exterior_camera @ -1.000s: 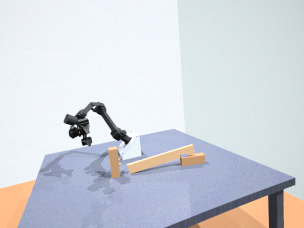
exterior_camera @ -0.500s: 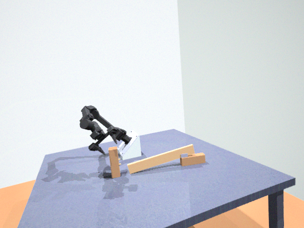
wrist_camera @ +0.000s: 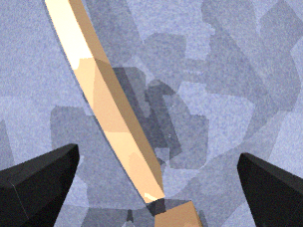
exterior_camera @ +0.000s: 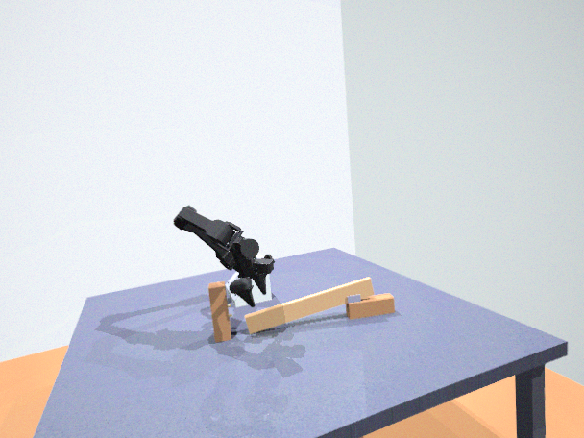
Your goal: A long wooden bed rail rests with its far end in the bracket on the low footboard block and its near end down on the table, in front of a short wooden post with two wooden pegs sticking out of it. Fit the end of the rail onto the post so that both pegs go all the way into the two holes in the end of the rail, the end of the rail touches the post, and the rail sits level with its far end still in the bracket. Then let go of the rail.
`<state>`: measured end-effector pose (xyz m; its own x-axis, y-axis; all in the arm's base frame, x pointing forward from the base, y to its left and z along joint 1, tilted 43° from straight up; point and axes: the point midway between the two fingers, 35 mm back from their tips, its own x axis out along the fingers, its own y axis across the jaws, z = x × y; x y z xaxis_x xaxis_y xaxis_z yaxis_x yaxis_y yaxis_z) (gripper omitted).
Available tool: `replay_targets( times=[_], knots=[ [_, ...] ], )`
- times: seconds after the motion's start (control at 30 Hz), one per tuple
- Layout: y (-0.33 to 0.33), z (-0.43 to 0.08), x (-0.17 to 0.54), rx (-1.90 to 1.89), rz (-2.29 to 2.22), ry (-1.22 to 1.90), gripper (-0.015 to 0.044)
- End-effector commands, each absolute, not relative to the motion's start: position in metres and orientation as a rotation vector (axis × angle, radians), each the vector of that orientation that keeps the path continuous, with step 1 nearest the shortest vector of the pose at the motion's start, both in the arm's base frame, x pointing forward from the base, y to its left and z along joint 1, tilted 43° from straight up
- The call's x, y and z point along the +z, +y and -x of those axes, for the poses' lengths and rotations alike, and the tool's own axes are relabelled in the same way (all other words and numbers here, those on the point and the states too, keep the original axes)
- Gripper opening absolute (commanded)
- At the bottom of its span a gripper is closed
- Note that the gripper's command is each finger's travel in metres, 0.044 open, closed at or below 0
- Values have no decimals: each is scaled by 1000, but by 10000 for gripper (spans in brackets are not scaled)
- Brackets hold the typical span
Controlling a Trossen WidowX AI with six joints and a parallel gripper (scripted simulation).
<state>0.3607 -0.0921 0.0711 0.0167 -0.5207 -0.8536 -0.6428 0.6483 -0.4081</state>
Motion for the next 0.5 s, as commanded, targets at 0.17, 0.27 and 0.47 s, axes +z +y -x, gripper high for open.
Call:
replay_targets(
  times=[0.17, 0.27, 0.47],
  knots=[
    [-79, -348, 29, 452, 1392, 1882, 440],
    [-79, -345, 29, 453, 1392, 1882, 440],
    [-79, -345, 29, 453, 1392, 1882, 440]
  ],
)
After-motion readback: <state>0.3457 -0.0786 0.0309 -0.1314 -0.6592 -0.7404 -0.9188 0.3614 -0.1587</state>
